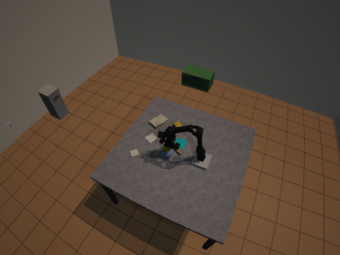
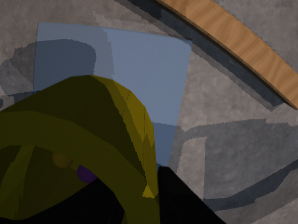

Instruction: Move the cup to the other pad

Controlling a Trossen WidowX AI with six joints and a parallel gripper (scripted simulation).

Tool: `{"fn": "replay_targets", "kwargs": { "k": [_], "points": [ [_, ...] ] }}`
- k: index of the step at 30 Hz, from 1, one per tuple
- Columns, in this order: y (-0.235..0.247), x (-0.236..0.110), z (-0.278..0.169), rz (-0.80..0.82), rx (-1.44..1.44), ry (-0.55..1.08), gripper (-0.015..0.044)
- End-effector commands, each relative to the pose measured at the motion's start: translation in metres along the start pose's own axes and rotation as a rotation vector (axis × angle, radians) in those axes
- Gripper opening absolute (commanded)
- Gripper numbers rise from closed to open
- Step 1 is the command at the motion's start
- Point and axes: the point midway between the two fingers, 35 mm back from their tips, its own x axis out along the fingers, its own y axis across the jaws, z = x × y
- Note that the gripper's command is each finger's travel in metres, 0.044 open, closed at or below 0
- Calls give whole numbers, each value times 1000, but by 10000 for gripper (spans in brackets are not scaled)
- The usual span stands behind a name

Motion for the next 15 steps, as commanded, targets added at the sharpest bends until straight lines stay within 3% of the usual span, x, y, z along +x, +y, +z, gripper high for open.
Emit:
{"fn": "replay_targets", "kwargs": {
  "k": [1,15],
  "points": [
    [0,0,0,0,0,0,0],
    [-11,-1,28,0,3,-5,0]
  ]
}}
